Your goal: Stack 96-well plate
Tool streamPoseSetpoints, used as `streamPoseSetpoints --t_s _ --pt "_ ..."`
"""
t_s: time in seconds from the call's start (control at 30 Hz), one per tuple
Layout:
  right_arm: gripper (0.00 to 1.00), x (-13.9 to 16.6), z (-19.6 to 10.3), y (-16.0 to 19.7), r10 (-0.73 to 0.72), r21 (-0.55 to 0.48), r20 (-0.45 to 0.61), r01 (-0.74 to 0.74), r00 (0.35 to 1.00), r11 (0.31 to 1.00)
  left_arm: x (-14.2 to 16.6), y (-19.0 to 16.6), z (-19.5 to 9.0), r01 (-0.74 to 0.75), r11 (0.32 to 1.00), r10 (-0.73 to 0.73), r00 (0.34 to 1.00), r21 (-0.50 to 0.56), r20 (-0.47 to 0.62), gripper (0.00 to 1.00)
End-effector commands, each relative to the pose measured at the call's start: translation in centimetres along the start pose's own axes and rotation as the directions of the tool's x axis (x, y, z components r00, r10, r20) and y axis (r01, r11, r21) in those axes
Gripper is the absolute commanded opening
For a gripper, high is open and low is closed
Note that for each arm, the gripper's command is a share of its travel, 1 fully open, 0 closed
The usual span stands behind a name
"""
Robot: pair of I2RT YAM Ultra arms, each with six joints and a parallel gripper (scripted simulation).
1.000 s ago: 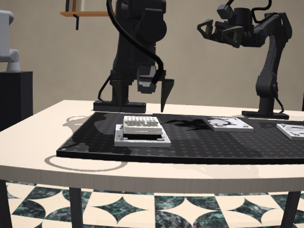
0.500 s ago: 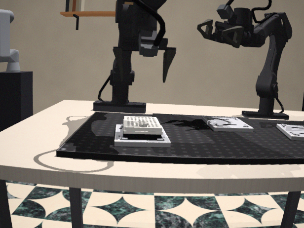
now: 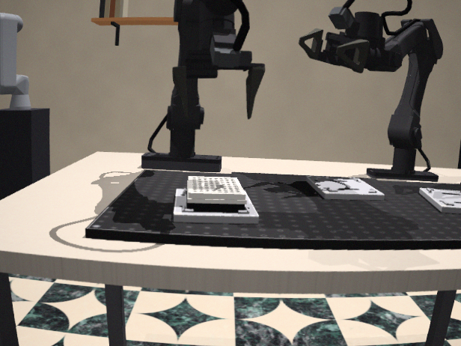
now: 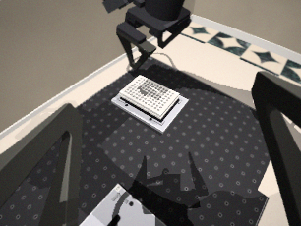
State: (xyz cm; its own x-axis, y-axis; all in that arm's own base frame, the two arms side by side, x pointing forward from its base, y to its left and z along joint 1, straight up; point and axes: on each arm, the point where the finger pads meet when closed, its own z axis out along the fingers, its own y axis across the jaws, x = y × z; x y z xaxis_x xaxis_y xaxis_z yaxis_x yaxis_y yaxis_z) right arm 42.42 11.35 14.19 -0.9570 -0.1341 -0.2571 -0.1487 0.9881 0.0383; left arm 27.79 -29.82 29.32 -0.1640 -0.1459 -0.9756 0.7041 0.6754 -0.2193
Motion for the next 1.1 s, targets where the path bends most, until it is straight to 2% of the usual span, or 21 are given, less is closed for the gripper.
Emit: streamPoseSetpoints --t_s 0.0,0.03,0.17,0.5,0.73,0.87,1.07 --pt "1.0 -3.5 -1.9 1.1 -0.023 -0.04 0.248 0.034 0.969 0.999 0.0 -0.1 0.0 0.001 1.0 -0.001 1.0 0.003 0.006 1.0" --pt "1.0 -3.5 -1.9 1.1 -0.023 -0.04 0.248 0.034 0.969 0.999 0.0 -0.1 0.0 0.001 1.0 -0.001 1.0 0.003 0.006 1.0" --pt "1.0 -2.7 -2.1 1.1 -0.027 -0.053 0.355 0.049 0.934 0.997 0.0 -0.1 0.0 0.001 1.0 -0.001 1.0 0.003 0.006 1.0" --pt "1.0 -0.1 -1.9 1.0 -0.031 -0.068 0.506 0.076 0.862 0.995 0.0 -0.1 0.0 0.001 1.0 -0.001 1.0 0.003 0.006 1.0" --pt "1.0 0.7 -1.7 0.9 -0.031 -0.07 0.535 0.081 0.844 0.994 0.0 -0.1 0.0 0.001 1.0 -0.001 1.0 0.003 0.006 1.0" --pt "1.0 1.6 -1.2 0.8 -0.032 -0.069 0.515 0.079 0.857 0.994 0.0 -0.1 0.0 0.001 1.0 -0.001 1.0 0.003 0.006 1.0" --pt "1.0 1.5 -1.4 0.8 -0.032 -0.069 0.518 0.079 0.855 0.995 0.0 -0.1 0.0 0.001 1.0 -0.001 1.0 0.003 0.006 1.0"
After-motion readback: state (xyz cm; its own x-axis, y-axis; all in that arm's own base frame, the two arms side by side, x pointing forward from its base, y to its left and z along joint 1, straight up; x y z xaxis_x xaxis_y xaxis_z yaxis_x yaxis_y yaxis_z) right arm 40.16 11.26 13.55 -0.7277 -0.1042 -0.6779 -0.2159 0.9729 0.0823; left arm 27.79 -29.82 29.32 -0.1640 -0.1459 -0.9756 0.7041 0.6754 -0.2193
